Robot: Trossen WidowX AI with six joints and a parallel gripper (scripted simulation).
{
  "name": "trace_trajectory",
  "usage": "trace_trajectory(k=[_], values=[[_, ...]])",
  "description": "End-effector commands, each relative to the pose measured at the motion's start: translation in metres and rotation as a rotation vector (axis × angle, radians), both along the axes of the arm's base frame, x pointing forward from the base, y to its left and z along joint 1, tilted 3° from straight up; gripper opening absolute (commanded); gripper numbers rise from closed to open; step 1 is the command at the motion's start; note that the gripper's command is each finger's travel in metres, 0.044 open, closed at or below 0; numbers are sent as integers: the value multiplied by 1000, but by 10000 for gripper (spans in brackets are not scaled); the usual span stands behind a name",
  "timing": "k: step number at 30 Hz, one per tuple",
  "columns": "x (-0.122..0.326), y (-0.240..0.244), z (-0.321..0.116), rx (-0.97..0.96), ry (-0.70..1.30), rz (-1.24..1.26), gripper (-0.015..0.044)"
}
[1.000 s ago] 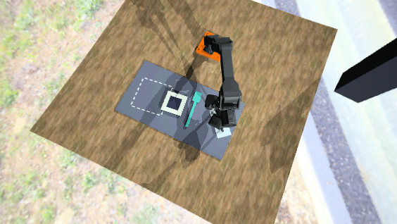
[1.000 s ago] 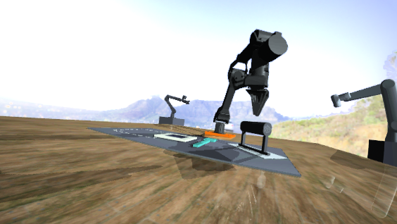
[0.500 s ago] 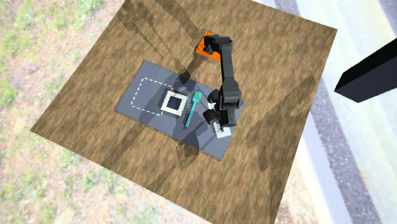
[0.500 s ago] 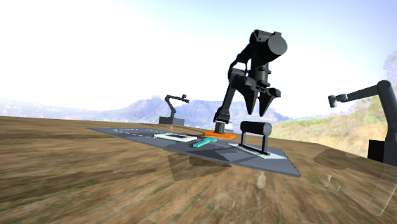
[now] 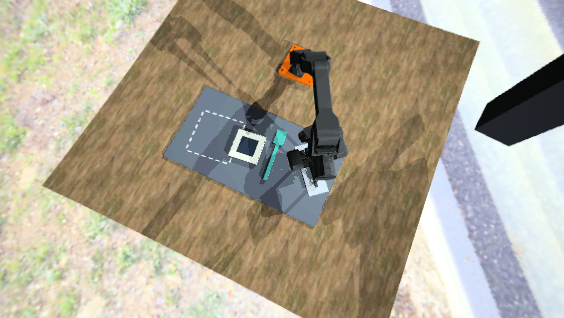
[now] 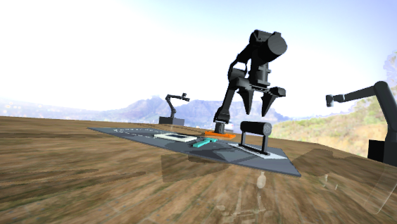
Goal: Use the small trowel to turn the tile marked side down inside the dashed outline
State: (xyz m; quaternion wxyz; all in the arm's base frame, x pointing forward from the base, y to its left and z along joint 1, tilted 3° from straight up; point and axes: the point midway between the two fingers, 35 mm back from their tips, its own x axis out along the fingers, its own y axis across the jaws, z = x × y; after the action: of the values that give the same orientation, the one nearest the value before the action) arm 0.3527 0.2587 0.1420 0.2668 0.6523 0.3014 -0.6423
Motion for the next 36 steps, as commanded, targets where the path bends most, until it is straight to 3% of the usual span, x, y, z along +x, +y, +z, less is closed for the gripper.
trace_trajectory(k=[1, 27, 32, 36], values=[[0, 0, -4, 2, 1, -11, 270], [-1, 2, -44, 2, 1, -11, 270], [-1, 2, -44, 2, 1, -11, 139], [-1, 2, -44, 2, 1, -11, 130]])
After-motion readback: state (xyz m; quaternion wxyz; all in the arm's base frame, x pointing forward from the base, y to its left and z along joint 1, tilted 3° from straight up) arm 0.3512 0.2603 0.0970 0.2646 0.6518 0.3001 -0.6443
